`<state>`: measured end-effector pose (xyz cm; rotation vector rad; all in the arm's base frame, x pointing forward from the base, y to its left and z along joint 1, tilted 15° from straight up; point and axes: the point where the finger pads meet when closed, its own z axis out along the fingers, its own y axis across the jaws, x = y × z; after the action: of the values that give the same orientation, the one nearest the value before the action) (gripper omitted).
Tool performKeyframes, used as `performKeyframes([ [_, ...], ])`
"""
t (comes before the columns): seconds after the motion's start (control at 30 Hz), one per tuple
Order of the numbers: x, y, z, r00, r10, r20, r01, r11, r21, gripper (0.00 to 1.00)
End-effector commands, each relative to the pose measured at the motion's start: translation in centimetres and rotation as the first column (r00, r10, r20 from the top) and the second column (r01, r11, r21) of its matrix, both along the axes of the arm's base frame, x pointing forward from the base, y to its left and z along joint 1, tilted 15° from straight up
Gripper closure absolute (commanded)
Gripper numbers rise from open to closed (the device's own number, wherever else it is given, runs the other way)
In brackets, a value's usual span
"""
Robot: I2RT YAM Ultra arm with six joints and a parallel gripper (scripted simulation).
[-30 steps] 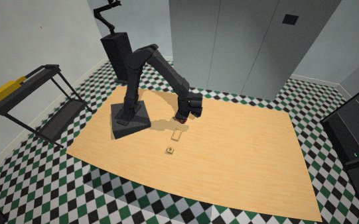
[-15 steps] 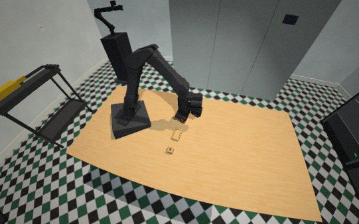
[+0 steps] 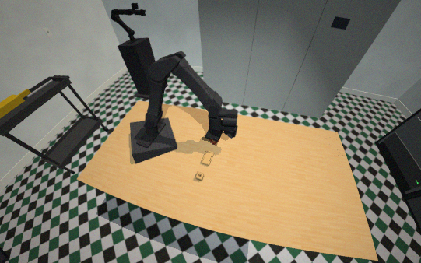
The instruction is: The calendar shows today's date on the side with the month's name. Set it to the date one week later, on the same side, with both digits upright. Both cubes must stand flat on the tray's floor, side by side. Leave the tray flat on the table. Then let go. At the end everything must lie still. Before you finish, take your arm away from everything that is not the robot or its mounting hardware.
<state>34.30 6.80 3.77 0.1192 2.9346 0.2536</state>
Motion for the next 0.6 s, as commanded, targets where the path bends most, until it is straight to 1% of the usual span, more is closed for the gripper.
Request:
performKeyframes([
  [0.0, 0.2, 0.0, 0.3, 1.000, -0.001, 0.011, 0.001, 1.000, 0.000, 0.74],
  [0.4, 0.2, 0.0, 0.3, 1.000, -0.001, 0.011, 0.001, 1.000, 0.000, 0.74],
  [0.5, 0.1, -0.1, 0.9, 1.000, -0.001, 0.011, 0.001, 1.000, 0.000, 0.74],
  [0.57, -0.1, -0.3, 1.8, 1.000, -0.001, 0.011, 0.001, 1.000, 0.000, 0.74],
])
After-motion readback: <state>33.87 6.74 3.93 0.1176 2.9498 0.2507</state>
